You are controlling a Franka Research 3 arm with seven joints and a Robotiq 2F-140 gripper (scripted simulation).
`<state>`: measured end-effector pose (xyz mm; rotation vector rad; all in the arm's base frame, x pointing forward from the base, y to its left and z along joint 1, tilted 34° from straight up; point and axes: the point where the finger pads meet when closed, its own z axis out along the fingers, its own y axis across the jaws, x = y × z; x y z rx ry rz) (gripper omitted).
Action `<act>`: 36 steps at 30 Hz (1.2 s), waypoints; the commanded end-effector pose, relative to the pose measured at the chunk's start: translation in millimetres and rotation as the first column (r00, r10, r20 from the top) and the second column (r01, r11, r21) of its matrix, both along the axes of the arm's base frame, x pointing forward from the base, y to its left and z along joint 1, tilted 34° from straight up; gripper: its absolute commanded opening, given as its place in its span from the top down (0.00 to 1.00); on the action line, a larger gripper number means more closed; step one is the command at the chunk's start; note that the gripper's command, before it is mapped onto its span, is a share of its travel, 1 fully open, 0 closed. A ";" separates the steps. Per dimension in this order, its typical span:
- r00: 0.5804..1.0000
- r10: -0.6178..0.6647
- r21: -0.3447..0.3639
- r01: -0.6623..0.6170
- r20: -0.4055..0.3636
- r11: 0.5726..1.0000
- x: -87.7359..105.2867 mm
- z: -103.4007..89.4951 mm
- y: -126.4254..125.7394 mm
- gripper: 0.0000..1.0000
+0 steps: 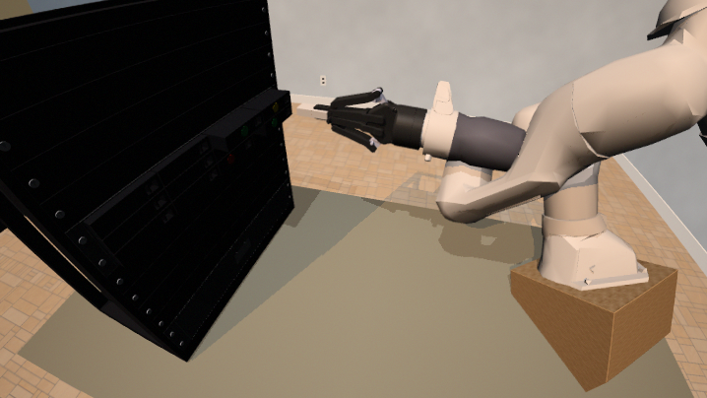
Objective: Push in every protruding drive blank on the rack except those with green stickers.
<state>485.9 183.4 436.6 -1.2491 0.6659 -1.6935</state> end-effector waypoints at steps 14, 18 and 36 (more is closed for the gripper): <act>1.000 0.010 0.003 -0.010 0.000 1.000 35.2 13.6 5.2 1.00; 1.000 0.010 0.003 -0.010 0.000 1.000 35.2 13.6 5.2 1.00; 1.000 0.010 0.003 -0.010 0.000 1.000 35.2 13.6 5.2 1.00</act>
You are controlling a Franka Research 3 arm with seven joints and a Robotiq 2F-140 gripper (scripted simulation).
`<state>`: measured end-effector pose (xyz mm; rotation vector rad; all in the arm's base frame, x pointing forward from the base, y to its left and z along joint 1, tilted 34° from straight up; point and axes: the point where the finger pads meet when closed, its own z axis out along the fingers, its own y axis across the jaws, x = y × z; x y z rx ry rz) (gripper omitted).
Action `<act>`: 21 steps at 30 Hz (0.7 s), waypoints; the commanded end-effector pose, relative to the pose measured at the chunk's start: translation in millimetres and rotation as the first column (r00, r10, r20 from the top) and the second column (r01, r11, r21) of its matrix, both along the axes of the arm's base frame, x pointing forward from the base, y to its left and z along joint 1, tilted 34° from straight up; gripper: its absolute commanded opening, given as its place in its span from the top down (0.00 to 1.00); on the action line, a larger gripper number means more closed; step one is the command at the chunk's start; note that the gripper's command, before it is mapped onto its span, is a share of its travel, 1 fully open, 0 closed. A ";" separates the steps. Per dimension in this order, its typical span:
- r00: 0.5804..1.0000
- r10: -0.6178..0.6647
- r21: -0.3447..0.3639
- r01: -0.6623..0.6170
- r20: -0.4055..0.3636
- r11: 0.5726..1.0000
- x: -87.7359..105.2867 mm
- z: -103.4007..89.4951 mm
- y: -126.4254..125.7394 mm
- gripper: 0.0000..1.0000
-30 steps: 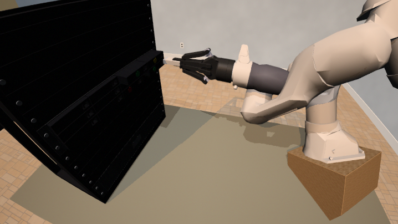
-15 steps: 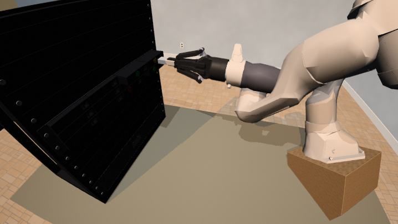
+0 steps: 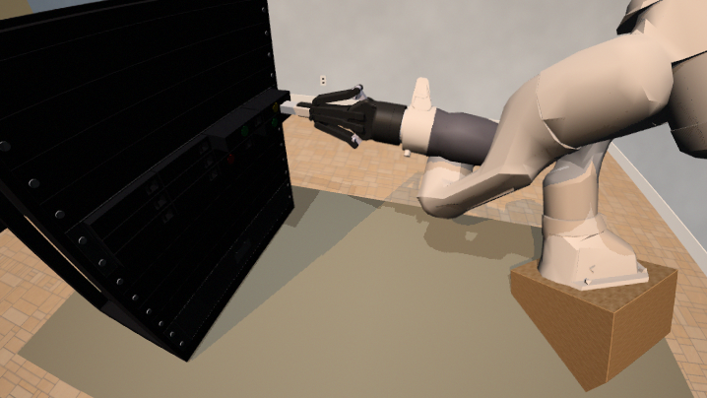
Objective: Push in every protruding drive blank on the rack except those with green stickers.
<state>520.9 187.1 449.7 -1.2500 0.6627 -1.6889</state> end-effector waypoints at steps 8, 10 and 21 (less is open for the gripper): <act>1.000 0.005 0.003 -0.005 0.000 1.000 0.2 0.6 1.5 1.00; 1.000 0.005 0.003 -0.005 0.000 1.000 0.3 0.6 2.1 1.00; 1.000 0.005 0.003 -0.005 0.000 1.000 1.5 0.4 9.0 1.00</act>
